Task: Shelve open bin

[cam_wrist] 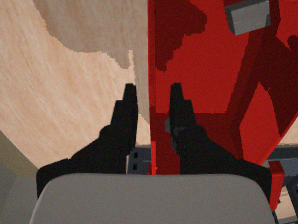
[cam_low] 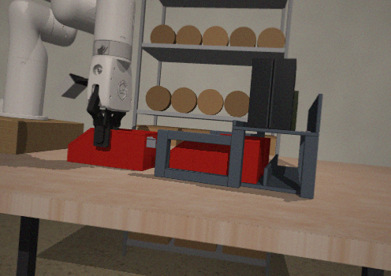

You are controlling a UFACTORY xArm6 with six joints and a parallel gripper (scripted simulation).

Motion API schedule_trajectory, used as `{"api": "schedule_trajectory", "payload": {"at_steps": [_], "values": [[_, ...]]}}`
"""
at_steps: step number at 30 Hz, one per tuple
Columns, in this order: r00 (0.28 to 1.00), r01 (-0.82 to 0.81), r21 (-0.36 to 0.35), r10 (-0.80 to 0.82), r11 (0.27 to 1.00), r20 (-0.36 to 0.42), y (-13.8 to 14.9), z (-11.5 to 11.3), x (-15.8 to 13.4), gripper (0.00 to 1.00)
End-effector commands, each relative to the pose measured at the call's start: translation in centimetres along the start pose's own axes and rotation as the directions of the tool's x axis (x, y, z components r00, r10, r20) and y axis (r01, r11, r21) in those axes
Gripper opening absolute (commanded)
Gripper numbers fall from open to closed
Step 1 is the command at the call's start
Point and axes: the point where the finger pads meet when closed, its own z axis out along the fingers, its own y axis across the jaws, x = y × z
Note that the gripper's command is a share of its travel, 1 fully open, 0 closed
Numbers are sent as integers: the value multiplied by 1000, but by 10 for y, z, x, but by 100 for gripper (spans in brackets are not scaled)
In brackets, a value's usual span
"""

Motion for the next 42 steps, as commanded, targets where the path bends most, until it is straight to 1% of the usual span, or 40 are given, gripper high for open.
{"api": "schedule_trajectory", "payload": {"at_steps": [1, 20, 21, 42], "values": [[1000, 0, 1, 0, 1000, 3, -1, -1, -1, 28], [1000, 0, 1, 0, 1000, 3, -1, -2, -1, 28], [1000, 0, 1, 0, 1000, 3, -1, -2, -1, 0], [1000, 0, 1, 0, 1000, 3, -1, -2, -1, 0]]}}
